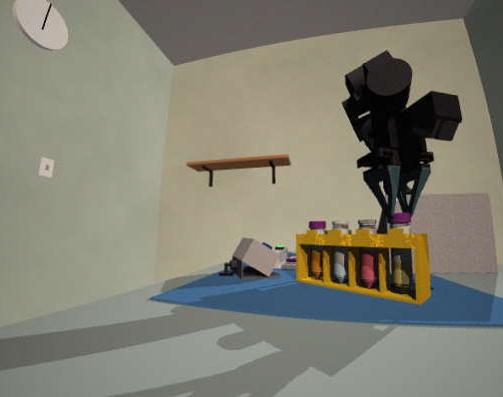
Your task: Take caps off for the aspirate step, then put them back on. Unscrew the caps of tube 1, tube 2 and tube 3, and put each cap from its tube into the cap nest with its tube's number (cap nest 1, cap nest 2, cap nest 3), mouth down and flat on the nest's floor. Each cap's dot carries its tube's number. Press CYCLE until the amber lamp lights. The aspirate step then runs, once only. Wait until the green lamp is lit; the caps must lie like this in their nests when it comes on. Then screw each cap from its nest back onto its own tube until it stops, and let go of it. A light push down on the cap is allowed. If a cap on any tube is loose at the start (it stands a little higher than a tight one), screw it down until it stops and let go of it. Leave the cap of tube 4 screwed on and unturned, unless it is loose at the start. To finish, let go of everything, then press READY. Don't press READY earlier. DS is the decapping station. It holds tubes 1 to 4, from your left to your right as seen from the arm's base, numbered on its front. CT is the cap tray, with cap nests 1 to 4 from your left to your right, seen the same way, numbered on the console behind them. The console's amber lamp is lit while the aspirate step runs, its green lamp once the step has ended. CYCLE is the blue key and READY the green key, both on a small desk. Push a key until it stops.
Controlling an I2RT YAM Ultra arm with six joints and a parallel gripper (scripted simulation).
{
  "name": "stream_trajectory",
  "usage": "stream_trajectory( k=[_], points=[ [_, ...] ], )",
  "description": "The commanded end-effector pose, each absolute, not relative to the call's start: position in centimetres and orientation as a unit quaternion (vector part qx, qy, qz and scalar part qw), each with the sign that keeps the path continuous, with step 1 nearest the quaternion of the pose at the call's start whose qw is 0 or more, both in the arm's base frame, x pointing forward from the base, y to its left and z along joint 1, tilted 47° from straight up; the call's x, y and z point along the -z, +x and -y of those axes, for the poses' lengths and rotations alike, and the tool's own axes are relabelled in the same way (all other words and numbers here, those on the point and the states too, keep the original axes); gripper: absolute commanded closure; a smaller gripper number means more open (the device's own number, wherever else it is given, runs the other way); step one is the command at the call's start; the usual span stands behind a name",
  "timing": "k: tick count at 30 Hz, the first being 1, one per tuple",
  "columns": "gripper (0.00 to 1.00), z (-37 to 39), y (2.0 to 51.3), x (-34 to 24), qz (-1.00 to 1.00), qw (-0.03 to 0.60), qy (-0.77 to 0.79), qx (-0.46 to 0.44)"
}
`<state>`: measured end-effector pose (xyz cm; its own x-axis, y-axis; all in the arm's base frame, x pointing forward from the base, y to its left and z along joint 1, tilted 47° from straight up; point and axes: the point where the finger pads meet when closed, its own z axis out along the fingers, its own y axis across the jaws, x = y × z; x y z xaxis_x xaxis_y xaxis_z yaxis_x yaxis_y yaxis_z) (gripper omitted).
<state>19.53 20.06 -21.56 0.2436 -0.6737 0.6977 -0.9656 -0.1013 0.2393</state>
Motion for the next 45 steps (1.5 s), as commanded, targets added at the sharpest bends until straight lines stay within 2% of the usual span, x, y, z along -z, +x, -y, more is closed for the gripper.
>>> stream_trajectory(
  k=[1, 19, 20, 42, 45],
  points=[
    [1.0, -20.63, 19.78, 21.48, 0.579, 0.331, 0.714, -0.213],
    [1.0, -20.54, 19.76, 21.47, 0.579, 0.331, 0.714, -0.213],
    [0.51, -20.54, 19.76, 21.47, 0.579, 0.331, 0.714, -0.213],
    [0.51, -20.54, 19.76, 21.47, 0.579, 0.331, 0.714, -0.213],
    [0.51, -20.43, 19.75, 21.57, 0.621, 0.318, 0.678, -0.232]
  ],
)
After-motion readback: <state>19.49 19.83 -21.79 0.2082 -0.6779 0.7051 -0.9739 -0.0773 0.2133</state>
